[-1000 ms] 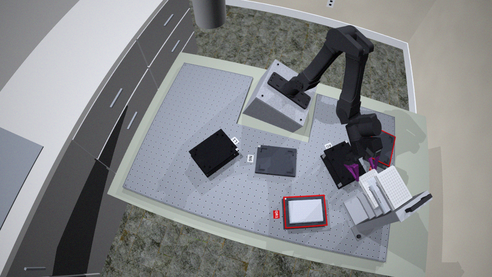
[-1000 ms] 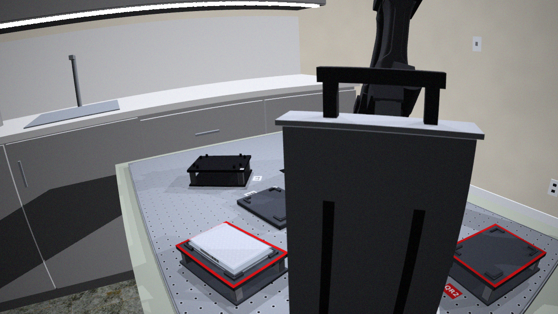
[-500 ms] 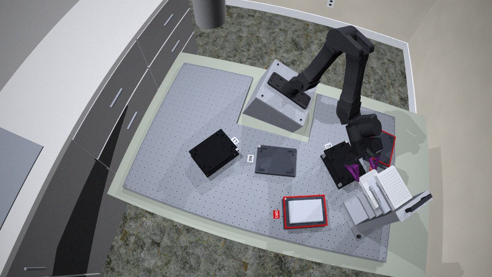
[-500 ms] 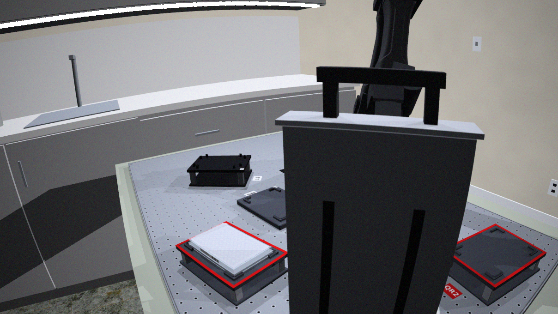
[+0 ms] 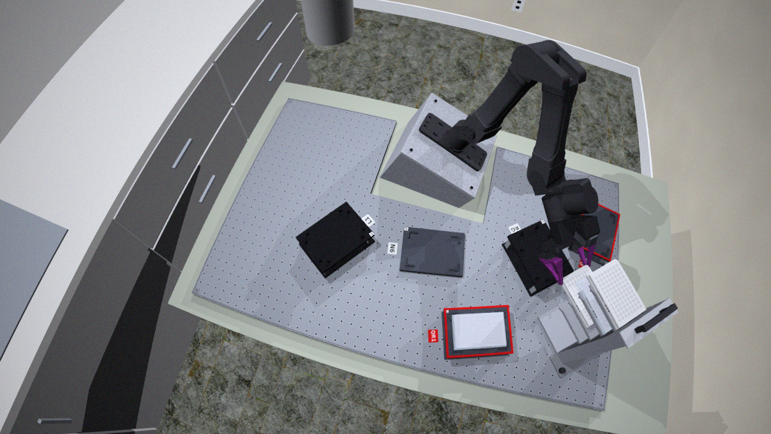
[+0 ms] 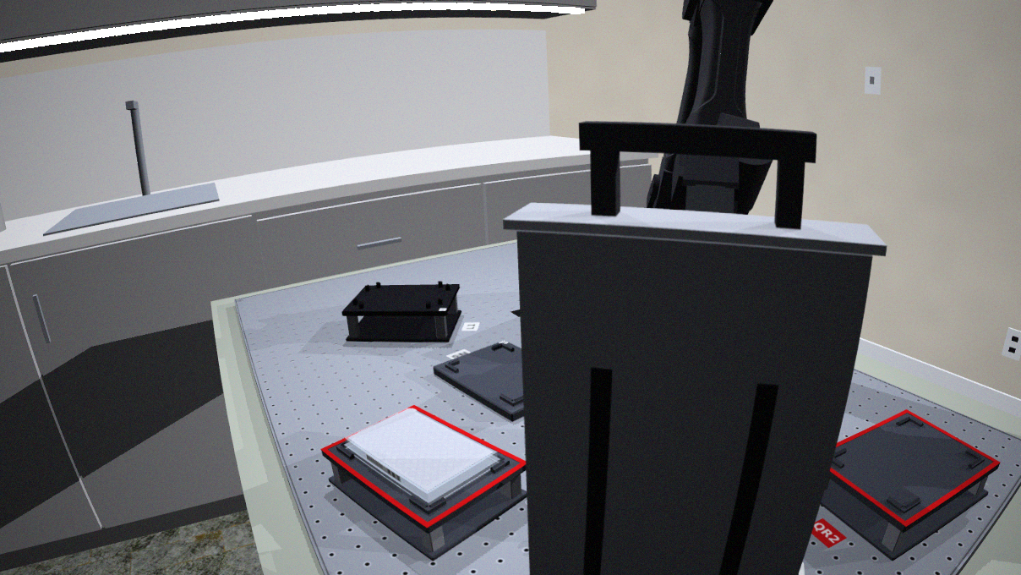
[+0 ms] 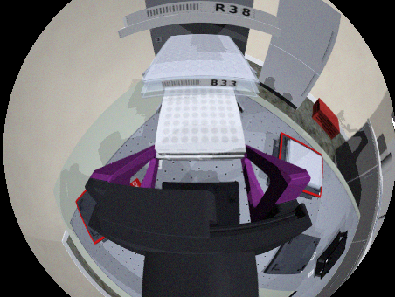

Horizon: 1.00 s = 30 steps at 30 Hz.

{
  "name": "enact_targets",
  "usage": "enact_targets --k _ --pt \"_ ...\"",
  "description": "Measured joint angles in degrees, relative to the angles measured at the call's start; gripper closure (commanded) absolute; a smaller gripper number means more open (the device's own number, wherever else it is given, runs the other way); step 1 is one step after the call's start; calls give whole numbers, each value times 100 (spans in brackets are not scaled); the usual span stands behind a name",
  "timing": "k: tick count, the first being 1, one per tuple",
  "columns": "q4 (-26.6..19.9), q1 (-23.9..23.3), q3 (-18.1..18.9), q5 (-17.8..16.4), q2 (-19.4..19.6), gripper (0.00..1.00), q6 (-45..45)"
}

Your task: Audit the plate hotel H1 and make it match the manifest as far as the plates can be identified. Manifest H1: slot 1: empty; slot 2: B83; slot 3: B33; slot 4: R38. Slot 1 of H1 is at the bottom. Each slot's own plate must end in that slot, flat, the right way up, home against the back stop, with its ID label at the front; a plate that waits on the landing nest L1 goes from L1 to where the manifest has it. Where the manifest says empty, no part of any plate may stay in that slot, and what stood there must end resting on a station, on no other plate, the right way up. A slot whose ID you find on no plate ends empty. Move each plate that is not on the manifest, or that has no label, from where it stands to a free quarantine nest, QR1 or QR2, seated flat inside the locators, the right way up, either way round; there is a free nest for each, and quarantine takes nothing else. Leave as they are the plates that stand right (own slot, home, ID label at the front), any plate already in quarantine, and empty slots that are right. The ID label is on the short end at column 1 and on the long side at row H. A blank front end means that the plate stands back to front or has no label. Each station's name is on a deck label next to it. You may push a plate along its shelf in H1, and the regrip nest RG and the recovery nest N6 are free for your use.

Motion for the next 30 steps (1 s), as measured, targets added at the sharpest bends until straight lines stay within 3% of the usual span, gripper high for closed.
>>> enact_targets --k 1,2,30 --pt "0 0 0 0 0 14 0" --pt "0 0 0 0 0 0 0" --pt "4 0 0 -4 0 0 0"
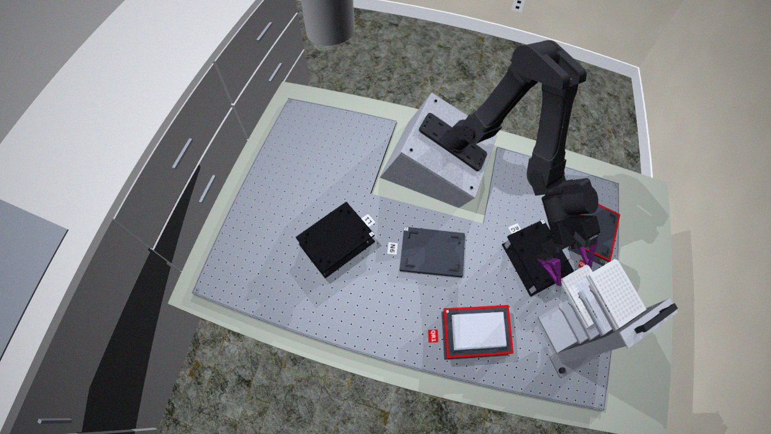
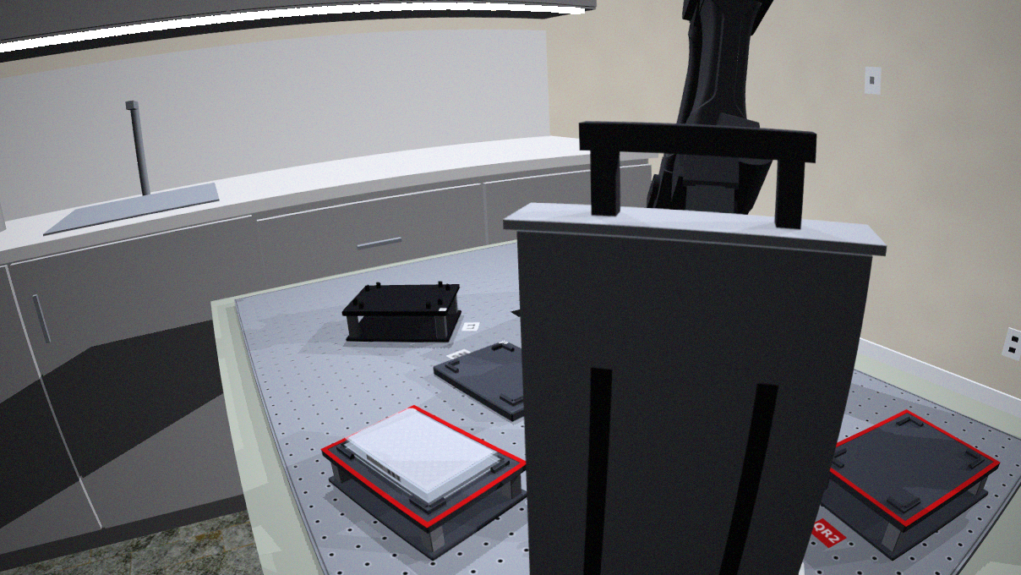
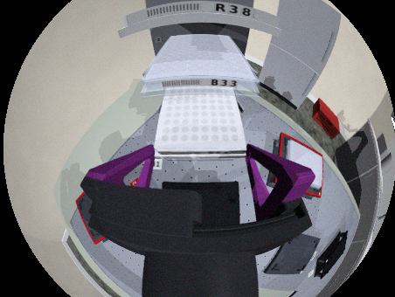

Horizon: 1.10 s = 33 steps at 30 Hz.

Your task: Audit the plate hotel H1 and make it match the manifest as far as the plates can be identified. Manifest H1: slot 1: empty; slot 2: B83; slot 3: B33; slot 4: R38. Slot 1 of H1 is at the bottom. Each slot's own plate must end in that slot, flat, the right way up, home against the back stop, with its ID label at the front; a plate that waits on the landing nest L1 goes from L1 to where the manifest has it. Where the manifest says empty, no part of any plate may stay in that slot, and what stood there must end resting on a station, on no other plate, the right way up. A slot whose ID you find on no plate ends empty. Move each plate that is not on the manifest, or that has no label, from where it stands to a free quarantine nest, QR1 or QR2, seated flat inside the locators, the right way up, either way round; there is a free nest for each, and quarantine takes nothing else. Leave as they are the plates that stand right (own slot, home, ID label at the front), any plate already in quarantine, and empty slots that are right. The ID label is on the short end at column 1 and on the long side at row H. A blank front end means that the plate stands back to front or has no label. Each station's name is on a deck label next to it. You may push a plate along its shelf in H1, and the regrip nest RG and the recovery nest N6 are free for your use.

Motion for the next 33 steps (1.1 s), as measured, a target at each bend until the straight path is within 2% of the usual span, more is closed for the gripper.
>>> enact_targets --k 15,33 --pt "-111 -15 -9 -17 -72 0 0" --pt "-170 70 -562 28 -632 0 0"
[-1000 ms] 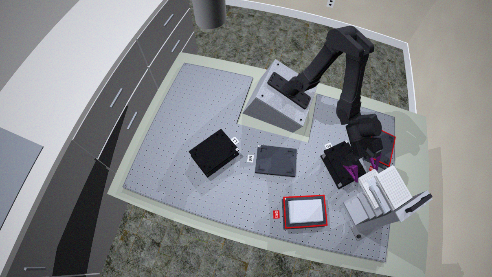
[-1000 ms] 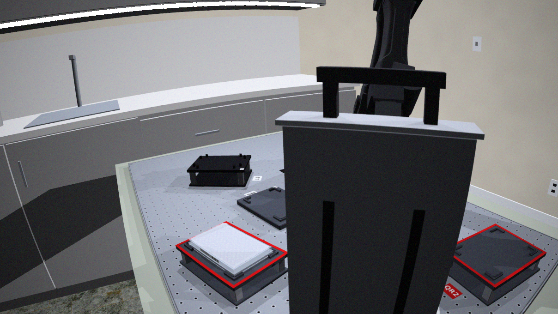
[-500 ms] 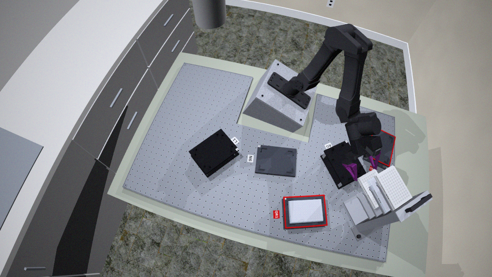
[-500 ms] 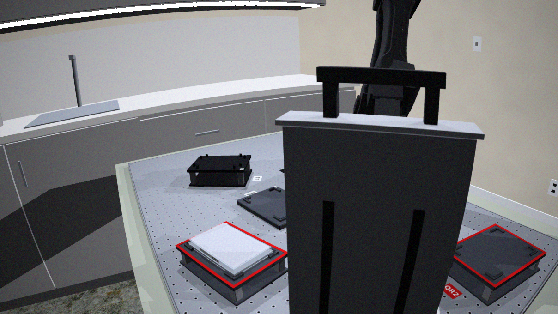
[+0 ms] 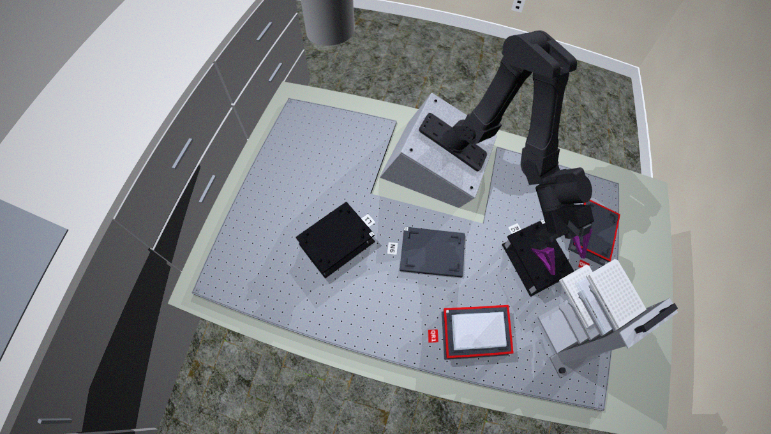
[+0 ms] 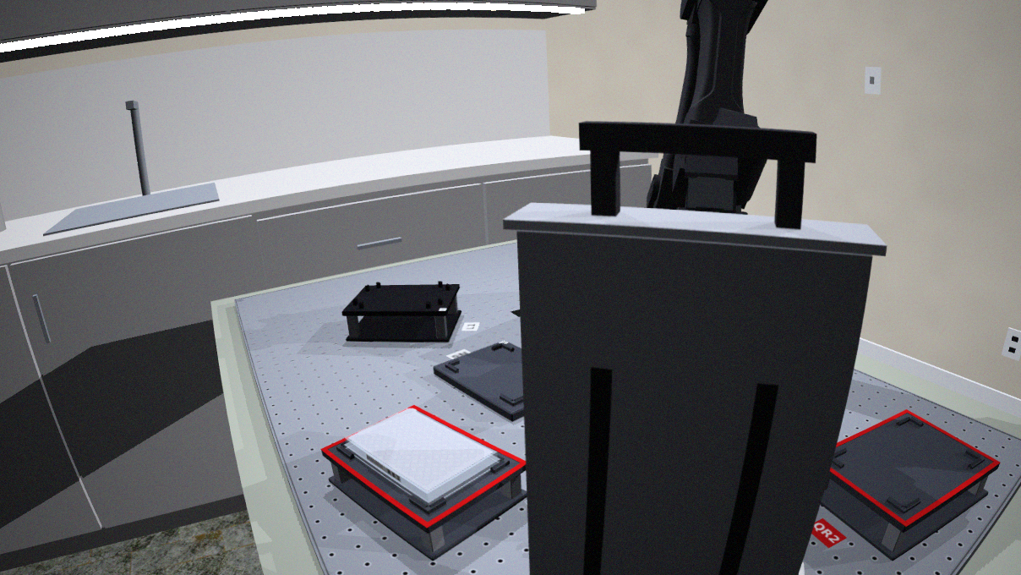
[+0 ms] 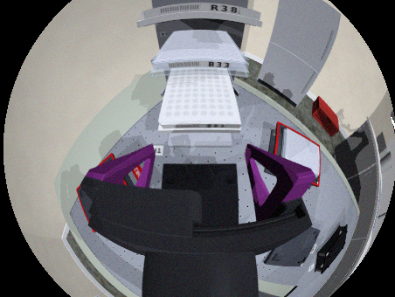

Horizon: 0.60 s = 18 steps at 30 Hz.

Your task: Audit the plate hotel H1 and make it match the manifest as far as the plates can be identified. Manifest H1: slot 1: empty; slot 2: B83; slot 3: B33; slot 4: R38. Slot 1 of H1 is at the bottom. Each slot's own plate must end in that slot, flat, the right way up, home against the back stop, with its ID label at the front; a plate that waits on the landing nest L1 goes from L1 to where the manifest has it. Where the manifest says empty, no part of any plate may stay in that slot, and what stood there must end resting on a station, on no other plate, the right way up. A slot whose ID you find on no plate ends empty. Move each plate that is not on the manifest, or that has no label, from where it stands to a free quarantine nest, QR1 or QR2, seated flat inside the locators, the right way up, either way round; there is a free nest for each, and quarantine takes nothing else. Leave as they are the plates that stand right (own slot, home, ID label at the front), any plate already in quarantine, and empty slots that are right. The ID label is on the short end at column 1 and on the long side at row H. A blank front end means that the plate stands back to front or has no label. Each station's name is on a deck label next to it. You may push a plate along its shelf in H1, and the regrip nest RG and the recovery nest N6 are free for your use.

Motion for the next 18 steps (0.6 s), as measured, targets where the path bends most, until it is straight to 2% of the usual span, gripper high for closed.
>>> enact_targets --k 18 --pt "-37 146 -562 111 -597 0 20"
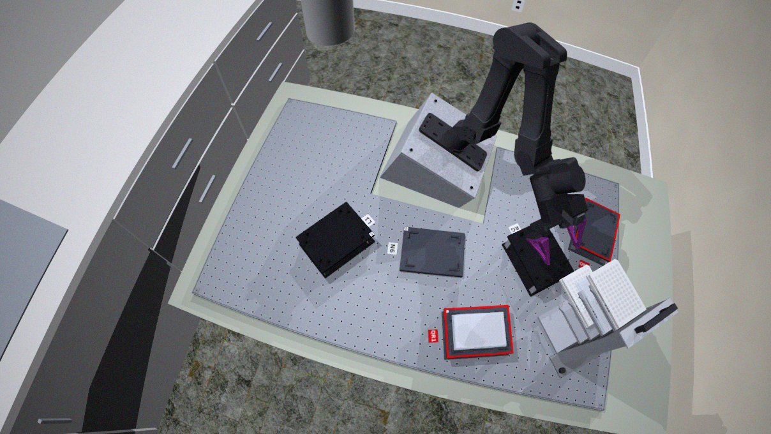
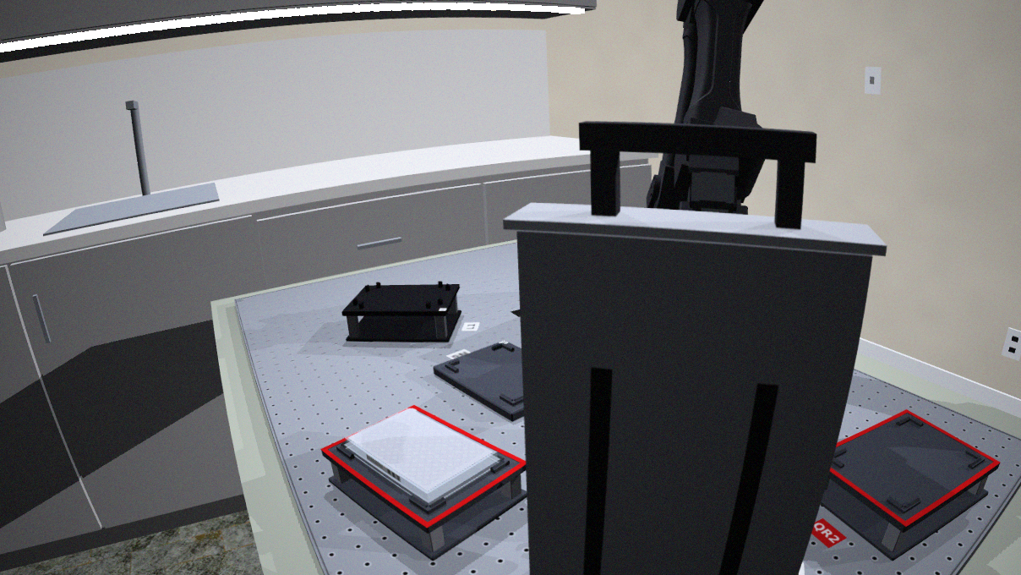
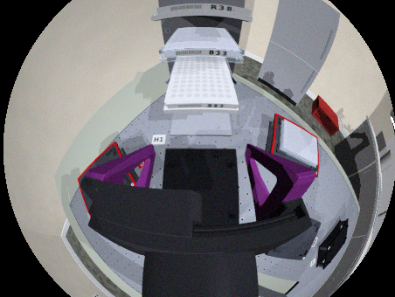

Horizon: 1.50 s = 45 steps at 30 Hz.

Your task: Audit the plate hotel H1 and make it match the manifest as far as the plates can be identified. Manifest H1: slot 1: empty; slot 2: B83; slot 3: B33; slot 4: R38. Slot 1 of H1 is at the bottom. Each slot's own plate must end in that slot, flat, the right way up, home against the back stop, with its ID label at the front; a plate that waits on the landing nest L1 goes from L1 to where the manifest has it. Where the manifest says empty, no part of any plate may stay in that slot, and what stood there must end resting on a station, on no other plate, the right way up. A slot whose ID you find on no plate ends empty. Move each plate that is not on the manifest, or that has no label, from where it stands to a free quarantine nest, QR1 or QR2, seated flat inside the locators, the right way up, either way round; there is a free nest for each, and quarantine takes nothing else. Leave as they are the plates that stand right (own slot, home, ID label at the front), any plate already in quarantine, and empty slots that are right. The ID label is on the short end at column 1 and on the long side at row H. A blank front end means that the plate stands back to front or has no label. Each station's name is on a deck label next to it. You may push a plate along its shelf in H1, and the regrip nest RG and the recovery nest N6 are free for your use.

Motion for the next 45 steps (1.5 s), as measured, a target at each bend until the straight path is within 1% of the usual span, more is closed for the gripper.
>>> enact_targets --k 10,14,21,24,25,45 --pt "-90 103 -345 92 -409 0 24" --pt "-125 116 -393 125 -509 0 31" --pt "-216 199 -621 186 -815 0 48" --pt "-245 199 -619 208 -879 0 55" --pt "-245 199 -619 214 -890 100 57" --pt "-181 232 -658 234 -870 100 59"
